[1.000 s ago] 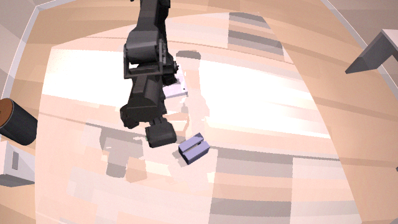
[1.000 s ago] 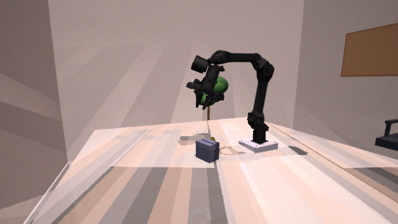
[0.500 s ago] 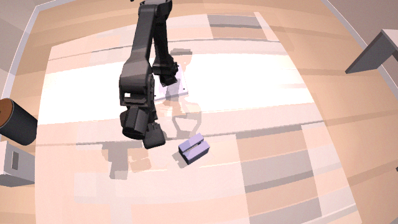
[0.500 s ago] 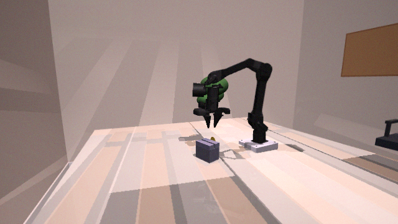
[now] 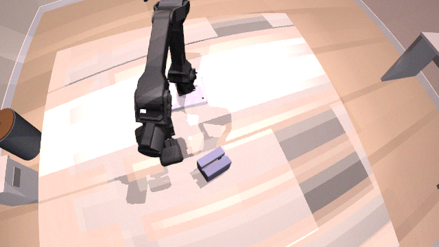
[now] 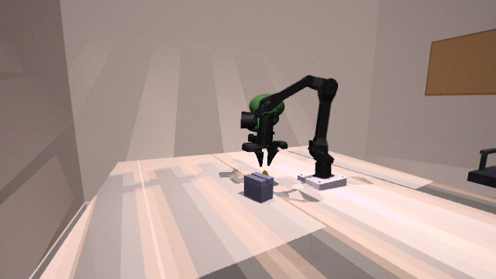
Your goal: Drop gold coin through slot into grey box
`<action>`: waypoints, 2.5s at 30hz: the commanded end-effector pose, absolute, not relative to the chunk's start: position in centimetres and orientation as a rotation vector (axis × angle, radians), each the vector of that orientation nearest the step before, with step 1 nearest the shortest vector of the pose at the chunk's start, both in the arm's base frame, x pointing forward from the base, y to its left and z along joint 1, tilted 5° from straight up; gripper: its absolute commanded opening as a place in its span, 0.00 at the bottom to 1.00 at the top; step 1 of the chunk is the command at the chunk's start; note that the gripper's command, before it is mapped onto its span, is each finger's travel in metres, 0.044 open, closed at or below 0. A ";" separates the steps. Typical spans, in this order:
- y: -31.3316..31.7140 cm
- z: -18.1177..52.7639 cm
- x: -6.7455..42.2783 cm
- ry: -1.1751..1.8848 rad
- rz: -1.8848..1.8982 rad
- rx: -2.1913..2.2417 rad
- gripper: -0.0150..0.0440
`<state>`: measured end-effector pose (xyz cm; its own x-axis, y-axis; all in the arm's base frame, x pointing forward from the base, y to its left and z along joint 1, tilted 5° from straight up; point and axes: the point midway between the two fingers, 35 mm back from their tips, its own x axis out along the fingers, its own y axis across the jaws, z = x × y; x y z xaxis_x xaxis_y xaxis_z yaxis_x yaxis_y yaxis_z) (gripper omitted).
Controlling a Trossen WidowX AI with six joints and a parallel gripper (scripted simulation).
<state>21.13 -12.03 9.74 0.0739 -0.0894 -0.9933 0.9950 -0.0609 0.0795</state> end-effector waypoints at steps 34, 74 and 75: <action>-12.4 4.0 21.0 1.074 -1.247 1.220 0.53; -12.1 9.8 21.2 1.074 -1.246 1.220 0.25; -12.1 10.1 21.2 1.074 -1.246 1.220 0.25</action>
<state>21.13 -12.06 9.08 0.0477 -0.0756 -0.9960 0.9971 -0.0553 0.0520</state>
